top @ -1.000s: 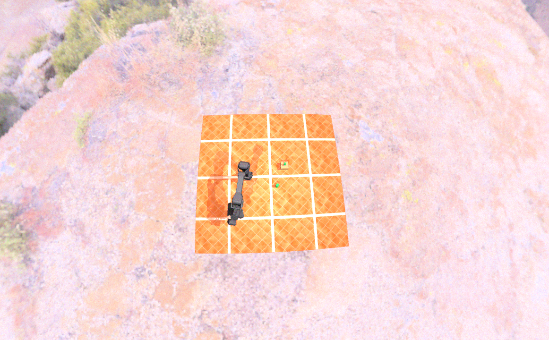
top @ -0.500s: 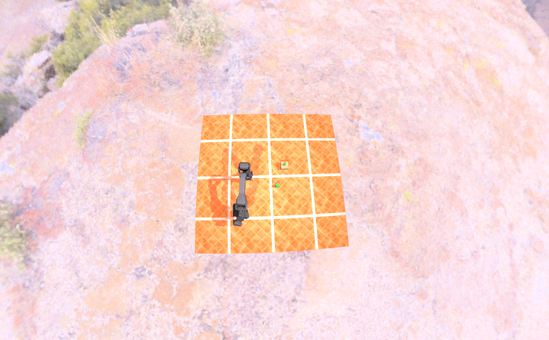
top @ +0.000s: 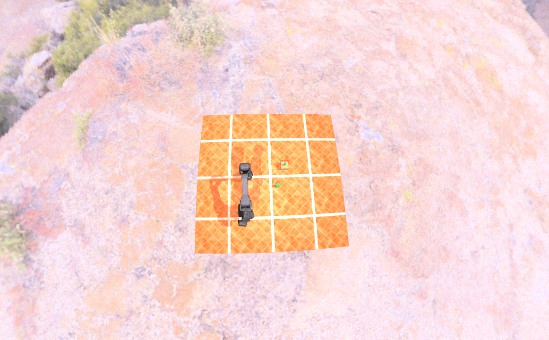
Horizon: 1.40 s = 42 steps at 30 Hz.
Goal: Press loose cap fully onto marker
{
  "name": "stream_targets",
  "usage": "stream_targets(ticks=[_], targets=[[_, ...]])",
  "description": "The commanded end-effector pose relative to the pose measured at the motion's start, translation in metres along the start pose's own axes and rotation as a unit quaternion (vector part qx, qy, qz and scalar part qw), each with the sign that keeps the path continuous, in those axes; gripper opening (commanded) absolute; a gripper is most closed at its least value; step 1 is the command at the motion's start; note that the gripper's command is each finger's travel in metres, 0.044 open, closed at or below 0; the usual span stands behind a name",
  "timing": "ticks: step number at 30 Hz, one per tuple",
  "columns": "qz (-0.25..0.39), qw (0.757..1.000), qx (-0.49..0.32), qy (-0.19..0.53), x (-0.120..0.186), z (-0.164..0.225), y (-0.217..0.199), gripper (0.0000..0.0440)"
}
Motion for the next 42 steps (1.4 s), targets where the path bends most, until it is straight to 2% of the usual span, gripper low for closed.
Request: stream_targets(ticks=[1, 42], targets=[[-0.001, 1.0, -0.004, -0.012, 0.001, -0.009, -0.002, 0.0303], [-0.021, 0.994, -0.035, -0.102, 0.032, -0.105, -0.018, 0.0307]])
Point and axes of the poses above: the point midway between the two fingers, 35 mm back from their tips, its own x axis back along the fingers, its own y axis across the jaws, z = x × y, the point moved 7 cm from there along x, back along the fingers, and after that the axes turned 15 degrees about x, right-handed, at the moved point
